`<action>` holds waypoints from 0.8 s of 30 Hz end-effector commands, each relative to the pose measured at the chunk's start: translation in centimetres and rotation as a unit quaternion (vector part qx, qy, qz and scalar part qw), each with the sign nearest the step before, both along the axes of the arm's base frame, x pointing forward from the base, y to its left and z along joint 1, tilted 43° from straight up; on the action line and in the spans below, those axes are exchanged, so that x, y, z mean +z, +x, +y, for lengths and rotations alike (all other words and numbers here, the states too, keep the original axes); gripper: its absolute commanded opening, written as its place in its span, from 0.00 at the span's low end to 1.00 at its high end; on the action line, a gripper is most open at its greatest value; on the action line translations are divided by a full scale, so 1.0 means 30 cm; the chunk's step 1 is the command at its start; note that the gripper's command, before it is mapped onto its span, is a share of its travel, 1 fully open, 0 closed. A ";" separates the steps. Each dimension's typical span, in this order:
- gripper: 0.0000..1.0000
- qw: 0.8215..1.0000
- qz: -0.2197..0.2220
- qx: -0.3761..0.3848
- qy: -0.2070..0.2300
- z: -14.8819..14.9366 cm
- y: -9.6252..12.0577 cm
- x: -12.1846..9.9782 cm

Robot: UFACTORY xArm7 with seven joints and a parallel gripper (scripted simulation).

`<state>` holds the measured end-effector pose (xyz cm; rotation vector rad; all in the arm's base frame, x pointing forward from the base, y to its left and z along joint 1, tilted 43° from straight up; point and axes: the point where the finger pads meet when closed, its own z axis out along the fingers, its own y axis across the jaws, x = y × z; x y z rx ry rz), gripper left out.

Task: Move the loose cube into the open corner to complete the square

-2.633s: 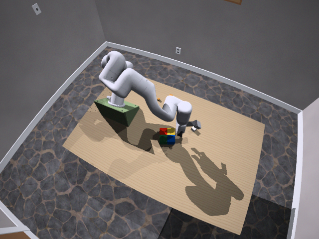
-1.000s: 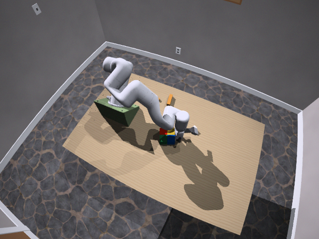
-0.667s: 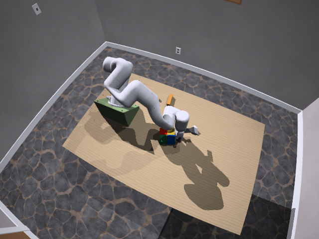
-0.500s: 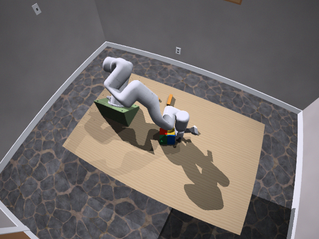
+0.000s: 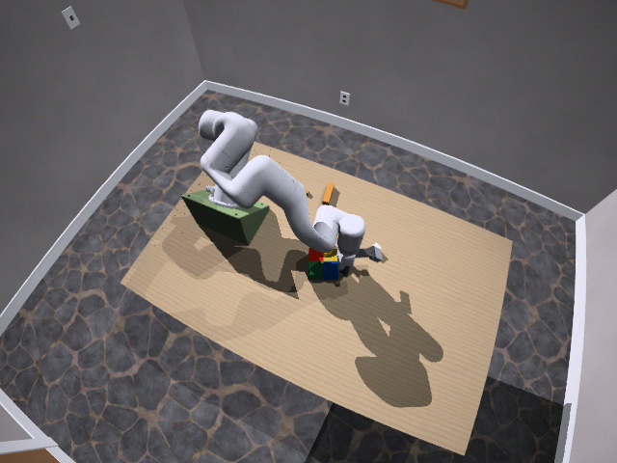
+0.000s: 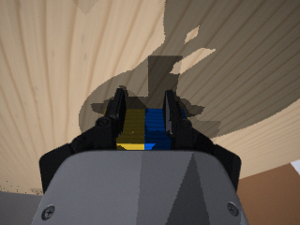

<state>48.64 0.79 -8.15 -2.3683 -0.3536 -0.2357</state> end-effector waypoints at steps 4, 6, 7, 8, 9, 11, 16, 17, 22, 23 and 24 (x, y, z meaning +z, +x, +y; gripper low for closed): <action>0.49 1.000 -0.001 -0.002 -0.001 -0.009 -0.003 0.000; 0.49 1.000 -0.001 -0.002 -0.001 -0.009 -0.005 -0.001; 0.49 1.000 -0.001 -0.002 -0.001 -0.010 -0.006 -0.001; 0.49 1.000 -0.001 -0.002 -0.001 -0.010 -0.007 -0.001; 0.49 1.000 -0.001 -0.002 -0.001 -0.010 -0.007 -0.002; 0.49 1.000 -0.001 -0.002 -0.001 -0.010 -0.008 -0.002; 0.49 1.000 -0.001 -0.002 -0.001 -0.011 -0.008 -0.002; 0.49 1.000 -0.001 -0.002 -0.001 -0.011 -0.008 -0.002; 0.49 1.000 -0.001 -0.002 -0.001 -0.011 -0.008 -0.002; 0.49 1.000 -0.001 -0.002 -0.001 -0.011 -0.008 -0.002; 0.49 1.000 -0.001 -0.002 -0.001 -0.011 -0.008 -0.002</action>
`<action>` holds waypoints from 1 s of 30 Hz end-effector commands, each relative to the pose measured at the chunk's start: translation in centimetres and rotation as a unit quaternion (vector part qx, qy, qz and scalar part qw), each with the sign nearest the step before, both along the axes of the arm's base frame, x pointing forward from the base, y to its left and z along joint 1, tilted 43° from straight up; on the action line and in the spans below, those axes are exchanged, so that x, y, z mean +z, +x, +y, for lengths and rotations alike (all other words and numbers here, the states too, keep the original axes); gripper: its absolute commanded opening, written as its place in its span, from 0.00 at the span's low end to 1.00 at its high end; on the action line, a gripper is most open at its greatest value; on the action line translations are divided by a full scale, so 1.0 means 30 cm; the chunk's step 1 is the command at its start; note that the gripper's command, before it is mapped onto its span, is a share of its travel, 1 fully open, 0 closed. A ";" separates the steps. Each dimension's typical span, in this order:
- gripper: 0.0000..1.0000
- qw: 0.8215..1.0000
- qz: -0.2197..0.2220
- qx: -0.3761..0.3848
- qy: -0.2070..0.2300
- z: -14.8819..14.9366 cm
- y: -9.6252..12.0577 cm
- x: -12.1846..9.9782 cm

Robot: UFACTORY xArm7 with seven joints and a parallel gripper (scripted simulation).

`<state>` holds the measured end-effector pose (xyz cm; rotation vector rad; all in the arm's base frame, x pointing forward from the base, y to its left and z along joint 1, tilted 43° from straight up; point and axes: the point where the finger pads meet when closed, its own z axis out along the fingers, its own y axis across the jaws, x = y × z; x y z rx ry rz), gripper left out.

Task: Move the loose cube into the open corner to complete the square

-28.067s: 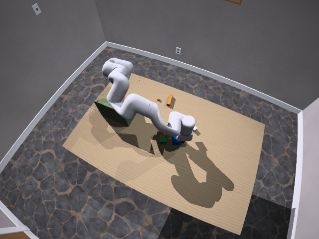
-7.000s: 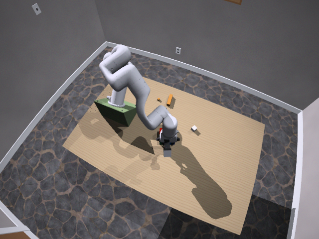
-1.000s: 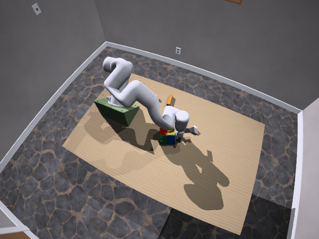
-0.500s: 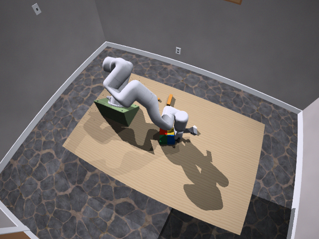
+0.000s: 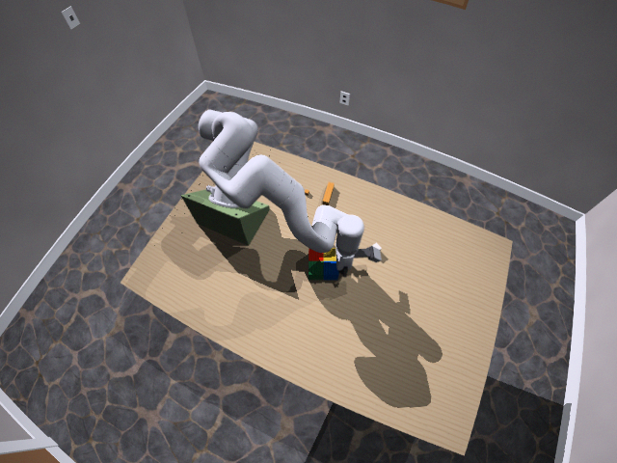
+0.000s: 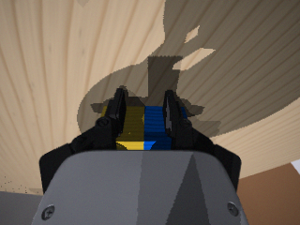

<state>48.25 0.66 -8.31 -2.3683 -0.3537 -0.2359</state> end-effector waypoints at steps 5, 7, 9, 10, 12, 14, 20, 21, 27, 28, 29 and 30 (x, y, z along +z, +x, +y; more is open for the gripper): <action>0.49 1.000 -0.001 -0.002 -0.001 -0.006 0.005 0.003; 0.49 1.000 -0.001 -0.002 -0.001 -0.006 0.005 0.003; 0.49 1.000 -0.001 -0.002 -0.001 -0.006 0.004 0.003; 0.49 1.000 -0.001 -0.002 -0.001 -0.006 0.004 0.003; 0.49 1.000 -0.001 -0.002 -0.001 -0.006 0.004 0.003; 0.49 1.000 -0.001 -0.002 -0.001 -0.007 0.003 0.003; 0.49 1.000 -0.001 -0.002 -0.001 -0.008 -0.003 0.001; 0.49 1.000 -0.001 -0.002 -0.001 -0.008 -0.004 0.001; 0.49 1.000 -0.001 -0.002 -0.001 -0.008 -0.007 0.000; 0.49 1.000 -0.001 -0.002 -0.001 -0.009 -0.008 0.000; 0.49 1.000 -0.001 -0.002 -0.001 -0.009 -0.008 -0.001; 0.49 1.000 -0.001 -0.002 -0.001 -0.009 -0.008 -0.001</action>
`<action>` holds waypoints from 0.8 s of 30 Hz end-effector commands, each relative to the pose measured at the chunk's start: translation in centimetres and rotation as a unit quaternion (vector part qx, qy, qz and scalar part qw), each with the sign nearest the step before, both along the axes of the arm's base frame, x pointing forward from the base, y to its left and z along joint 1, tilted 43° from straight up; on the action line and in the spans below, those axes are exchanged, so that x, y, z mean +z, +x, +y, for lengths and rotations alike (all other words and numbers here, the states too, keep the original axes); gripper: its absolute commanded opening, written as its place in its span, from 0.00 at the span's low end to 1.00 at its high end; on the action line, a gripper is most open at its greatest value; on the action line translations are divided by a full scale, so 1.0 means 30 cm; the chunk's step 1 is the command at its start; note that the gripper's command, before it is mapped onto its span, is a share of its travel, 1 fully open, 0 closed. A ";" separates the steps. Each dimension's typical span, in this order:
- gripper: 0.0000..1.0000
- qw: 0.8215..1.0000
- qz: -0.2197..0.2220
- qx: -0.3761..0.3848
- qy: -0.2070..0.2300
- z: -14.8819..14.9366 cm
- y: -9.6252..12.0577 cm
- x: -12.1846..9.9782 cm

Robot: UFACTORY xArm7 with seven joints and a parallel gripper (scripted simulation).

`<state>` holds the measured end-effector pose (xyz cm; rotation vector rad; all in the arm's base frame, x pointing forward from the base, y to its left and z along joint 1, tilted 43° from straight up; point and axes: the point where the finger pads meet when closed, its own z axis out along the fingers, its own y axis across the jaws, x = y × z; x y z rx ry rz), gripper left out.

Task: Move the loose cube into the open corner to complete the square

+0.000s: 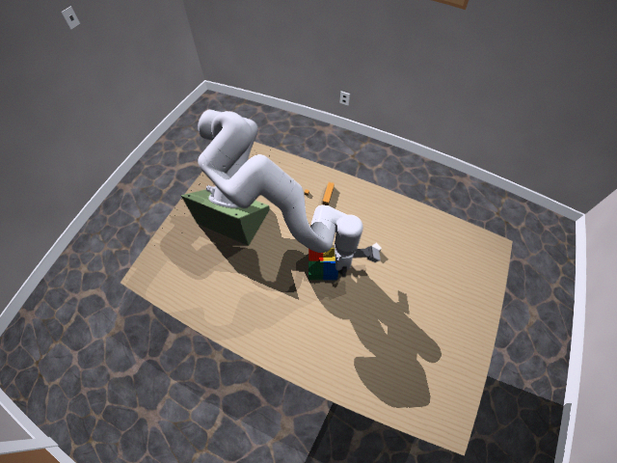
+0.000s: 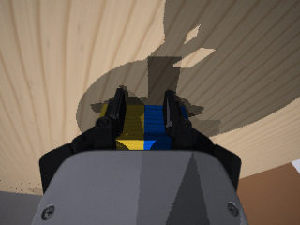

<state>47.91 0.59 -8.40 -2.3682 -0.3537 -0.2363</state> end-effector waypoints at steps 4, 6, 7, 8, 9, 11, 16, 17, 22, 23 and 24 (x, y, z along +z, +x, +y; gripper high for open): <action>0.49 1.000 -0.001 -0.001 -0.001 -0.007 0.003 0.002; 0.49 1.000 -0.001 -0.001 -0.001 -0.007 0.003 0.002; 0.49 1.000 -0.001 -0.001 -0.001 -0.007 0.003 0.002; 0.49 1.000 -0.001 -0.001 -0.001 -0.007 0.003 0.002; 0.49 1.000 -0.001 -0.001 -0.001 -0.007 0.003 0.002; 0.49 1.000 -0.001 -0.001 -0.001 -0.007 0.003 0.002; 0.49 1.000 -0.001 -0.001 -0.001 -0.007 0.003 0.002; 0.49 1.000 -0.001 -0.001 -0.001 -0.007 0.003 0.002; 0.49 1.000 -0.001 -0.001 -0.001 -0.006 0.007 0.003; 0.49 1.000 -0.001 -0.001 -0.001 -0.005 0.009 0.004; 0.49 1.000 -0.001 -0.001 -0.001 -0.005 0.012 0.005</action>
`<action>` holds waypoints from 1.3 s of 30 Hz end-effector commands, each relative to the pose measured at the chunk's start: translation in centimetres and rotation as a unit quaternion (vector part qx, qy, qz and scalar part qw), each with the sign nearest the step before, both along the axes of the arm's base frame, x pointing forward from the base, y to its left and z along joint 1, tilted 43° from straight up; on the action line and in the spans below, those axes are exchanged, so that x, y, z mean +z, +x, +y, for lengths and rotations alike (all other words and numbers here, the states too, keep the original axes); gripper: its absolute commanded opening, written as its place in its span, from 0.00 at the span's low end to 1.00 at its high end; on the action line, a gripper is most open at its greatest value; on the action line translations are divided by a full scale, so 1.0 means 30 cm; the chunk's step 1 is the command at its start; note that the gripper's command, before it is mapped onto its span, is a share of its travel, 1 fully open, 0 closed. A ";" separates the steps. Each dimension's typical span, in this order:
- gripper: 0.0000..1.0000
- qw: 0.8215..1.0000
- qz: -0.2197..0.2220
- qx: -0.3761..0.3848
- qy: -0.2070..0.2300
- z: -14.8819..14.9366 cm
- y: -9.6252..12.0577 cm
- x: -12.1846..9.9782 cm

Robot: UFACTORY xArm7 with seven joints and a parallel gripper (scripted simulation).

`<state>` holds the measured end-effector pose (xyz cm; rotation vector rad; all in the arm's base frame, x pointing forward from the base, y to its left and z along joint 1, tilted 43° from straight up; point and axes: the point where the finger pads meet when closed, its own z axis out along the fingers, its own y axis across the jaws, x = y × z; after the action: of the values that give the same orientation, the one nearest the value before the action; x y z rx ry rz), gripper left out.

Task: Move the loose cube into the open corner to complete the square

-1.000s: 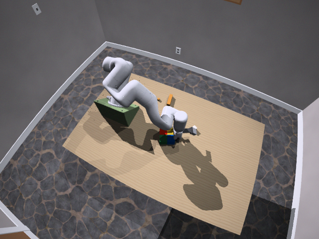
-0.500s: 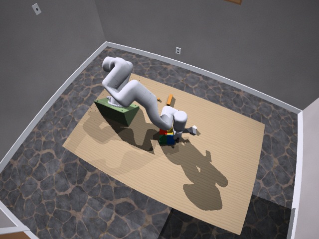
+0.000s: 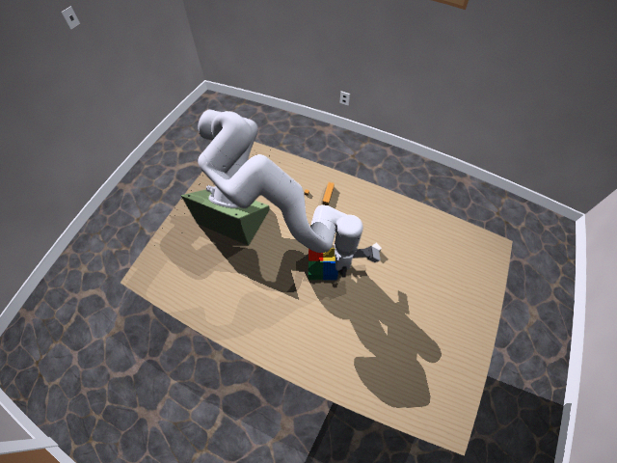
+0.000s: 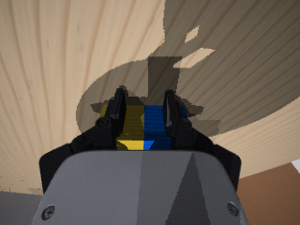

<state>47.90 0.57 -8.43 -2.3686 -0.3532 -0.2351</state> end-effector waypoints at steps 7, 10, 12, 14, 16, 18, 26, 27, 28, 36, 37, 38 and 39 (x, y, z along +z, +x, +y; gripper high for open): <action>0.49 1.000 -0.002 -0.001 -0.001 -0.001 0.028 0.010; 0.49 1.000 -0.002 -0.001 -0.001 0.000 0.033 0.012; 0.49 1.000 -0.002 -0.001 -0.001 0.000 0.034 0.012; 0.49 1.000 -0.002 -0.001 -0.001 0.000 0.034 0.012; 0.49 1.000 -0.002 -0.001 -0.001 0.000 0.034 0.012; 0.49 1.000 -0.002 -0.001 -0.001 -0.001 0.034 0.013; 0.49 1.000 -0.002 -0.001 -0.001 -0.011 0.033 0.024; 0.49 1.000 -0.002 -0.001 -0.001 -0.014 0.033 0.027; 0.49 1.000 -0.002 -0.001 -0.001 -0.018 0.032 0.031; 0.49 1.000 -0.002 -0.001 -0.001 -0.057 0.028 0.073; 0.49 1.000 -0.002 -0.001 -0.001 -0.064 0.028 0.080; 0.49 1.000 -0.002 -0.001 -0.001 -0.070 0.027 0.087; 0.49 1.000 -0.002 -0.001 -0.001 -0.077 0.026 0.094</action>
<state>48.64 -0.80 -6.51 -2.3684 -0.3537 -0.2359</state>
